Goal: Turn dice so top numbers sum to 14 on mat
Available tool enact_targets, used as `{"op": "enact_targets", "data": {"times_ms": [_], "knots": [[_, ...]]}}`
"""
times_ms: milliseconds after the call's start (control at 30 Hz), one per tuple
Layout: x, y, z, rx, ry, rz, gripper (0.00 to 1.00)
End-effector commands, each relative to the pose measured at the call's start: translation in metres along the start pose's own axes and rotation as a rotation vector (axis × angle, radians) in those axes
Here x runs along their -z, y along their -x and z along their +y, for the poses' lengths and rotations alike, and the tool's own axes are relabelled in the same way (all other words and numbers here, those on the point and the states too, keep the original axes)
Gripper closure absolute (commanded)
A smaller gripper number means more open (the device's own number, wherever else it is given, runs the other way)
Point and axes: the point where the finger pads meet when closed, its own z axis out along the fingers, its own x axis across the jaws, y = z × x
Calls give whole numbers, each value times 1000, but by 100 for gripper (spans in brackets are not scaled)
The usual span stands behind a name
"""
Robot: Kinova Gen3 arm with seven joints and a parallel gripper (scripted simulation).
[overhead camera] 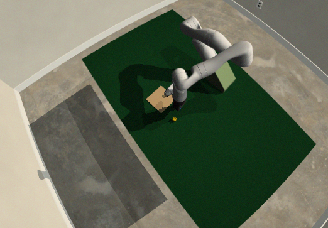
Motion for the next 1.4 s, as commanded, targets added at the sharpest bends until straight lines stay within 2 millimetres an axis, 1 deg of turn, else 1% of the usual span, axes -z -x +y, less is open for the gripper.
{"op": "enact_targets", "data": {"times_ms": [0,900,967,1067,1300,1367], "knots": [[1,0,0,0,1,-2,60],[2,0,0,0,1,-2,60],[7,0,0,0,1,-2,60],[21,0,0,0,1,-2,60],[72,0,0,0,1,-2,60],[72,0,0,0,1,-2,60]]}}
